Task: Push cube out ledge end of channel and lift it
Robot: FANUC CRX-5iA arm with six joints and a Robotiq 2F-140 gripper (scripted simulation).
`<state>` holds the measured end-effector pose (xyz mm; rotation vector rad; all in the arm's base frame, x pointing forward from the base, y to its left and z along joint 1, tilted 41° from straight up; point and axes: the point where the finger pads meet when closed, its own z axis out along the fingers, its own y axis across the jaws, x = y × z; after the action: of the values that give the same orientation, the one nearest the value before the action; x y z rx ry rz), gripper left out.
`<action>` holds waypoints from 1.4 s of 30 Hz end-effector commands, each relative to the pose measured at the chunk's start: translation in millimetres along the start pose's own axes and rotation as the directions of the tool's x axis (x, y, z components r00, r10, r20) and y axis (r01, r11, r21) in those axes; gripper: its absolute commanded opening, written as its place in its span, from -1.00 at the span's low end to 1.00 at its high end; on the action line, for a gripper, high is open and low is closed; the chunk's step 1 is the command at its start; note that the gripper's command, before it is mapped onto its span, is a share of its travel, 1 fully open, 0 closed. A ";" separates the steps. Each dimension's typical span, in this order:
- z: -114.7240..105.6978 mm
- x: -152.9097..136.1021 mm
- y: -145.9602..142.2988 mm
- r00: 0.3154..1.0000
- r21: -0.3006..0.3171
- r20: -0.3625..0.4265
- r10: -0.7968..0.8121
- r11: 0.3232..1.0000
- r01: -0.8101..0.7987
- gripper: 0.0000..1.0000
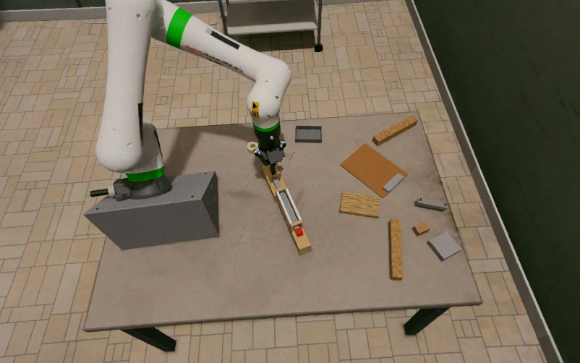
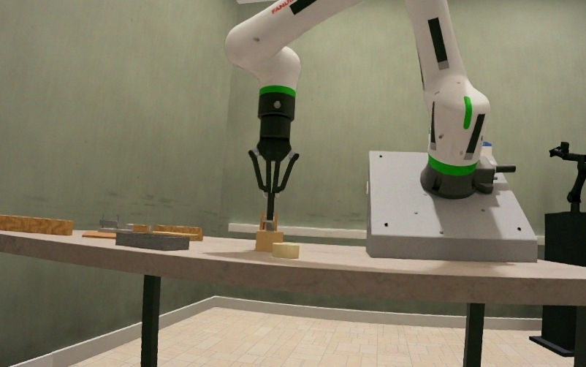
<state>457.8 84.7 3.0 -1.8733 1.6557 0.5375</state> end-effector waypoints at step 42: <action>22.4 23.3 -0.4 1.000 0.001 -0.001 0.000 1.000 0.000 -0.80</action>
<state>462.7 83.9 -27.8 -1.8733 1.6558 0.5377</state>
